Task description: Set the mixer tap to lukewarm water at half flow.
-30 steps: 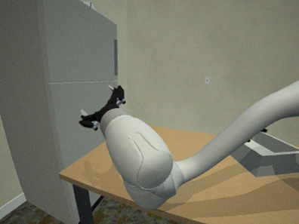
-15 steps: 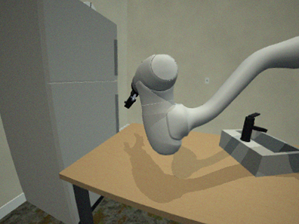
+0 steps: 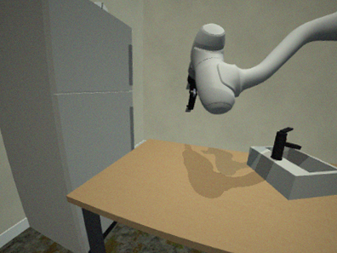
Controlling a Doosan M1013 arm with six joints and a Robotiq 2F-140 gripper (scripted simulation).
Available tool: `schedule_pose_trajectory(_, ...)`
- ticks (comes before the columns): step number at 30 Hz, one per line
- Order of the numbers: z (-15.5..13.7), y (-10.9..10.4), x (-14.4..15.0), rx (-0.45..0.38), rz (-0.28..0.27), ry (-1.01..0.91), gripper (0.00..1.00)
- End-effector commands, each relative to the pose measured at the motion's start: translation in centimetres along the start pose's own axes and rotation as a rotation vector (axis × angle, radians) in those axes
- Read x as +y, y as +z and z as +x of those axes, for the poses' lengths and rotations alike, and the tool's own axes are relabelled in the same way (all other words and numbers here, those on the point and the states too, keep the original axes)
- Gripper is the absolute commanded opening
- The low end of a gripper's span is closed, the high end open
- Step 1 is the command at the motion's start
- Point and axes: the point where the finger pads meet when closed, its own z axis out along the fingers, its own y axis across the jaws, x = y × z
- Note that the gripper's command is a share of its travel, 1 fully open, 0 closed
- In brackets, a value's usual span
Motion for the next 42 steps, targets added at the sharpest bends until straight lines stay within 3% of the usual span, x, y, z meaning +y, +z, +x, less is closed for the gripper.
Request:
schedule_pose_trajectory(1, -6.8, 1.4, 1.1, -0.045, 0.080, -0.068, 1.00)
schedule_pose_trajectory(2, -8.7, 1.3, 1.2, -0.074, 0.157, -0.121, 1.00)
schedule_pose_trajectory(3, -10.5, 1.6, 1.4, -0.074, 0.157, -0.121, 1.00)
schedule_pose_trajectory(4, -12.2, 1.4, 1.3, -0.094, 0.235, -0.172, 1.00)
schedule_pose_trajectory(6, -15.5, 1.6, 1.8, -0.094, 0.235, -0.172, 1.00)
schedule_pose_trajectory(7, -17.3, 1.3, 1.5, -0.106, 0.314, -0.218, 1.00)
schedule_pose_trajectory(8, -19.0, 1.3, 1.7, -0.106, 0.314, -0.218, 1.00)
schedule_pose_trajectory(9, -20.7, 0.9, 1.4, -0.109, 0.391, -0.261, 1.00)
schedule_pose_trajectory(10, -22.4, 0.8, 1.5, -0.109, 0.391, -0.261, 1.00)
schedule_pose_trajectory(11, -24.0, 0.3, 1.1, -0.103, 0.466, -0.300, 1.00)
schedule_pose_trajectory(12, -25.7, 0.2, 1.1, -0.103, 0.466, -0.300, 1.00)
schedule_pose_trajectory(14, -25.7, 0.2, 1.1, -0.103, 0.466, -0.300, 1.00)
schedule_pose_trajectory(15, -30.2, -0.9, 0.6, -0.091, 0.537, -0.335, 1.00)
schedule_pose_trajectory(16, -31.3, -1.5, 0.1, -0.072, 0.603, -0.365, 1.00)
schedule_pose_trajectory(18, -34.1, -2.0, -0.1, -0.072, 0.603, -0.365, 1.00)
schedule_pose_trajectory(20, -37.1, -3.6, -1.2, -0.023, 0.718, -0.414, 1.00)
schedule_pose_trajectory(23, -41.6, -5.4, -2.3, 0.006, 0.767, -0.433, 1.00)
schedule_pose_trajectory(25, -44.3, -7.1, -3.5, 0.062, 0.843, -0.461, 1.00)
schedule_pose_trajectory(26, -45.8, -7.8, -3.9, 0.062, 0.843, -0.461, 1.00)
schedule_pose_trajectory(29, -49.6, -10.4, -5.7, 0.133, 0.916, -0.484, 1.00)
schedule_pose_trajectory(38, -52.4, -12.6, -7.1, 0.182, 0.957, -0.497, 1.00)
schedule_pose_trajectory(39, -52.4, -12.6, -7.1, 0.182, 0.957, -0.497, 0.00)
schedule_pose_trajectory(42, -52.4, -12.6, -7.1, 0.182, 0.957, -0.497, 0.00)
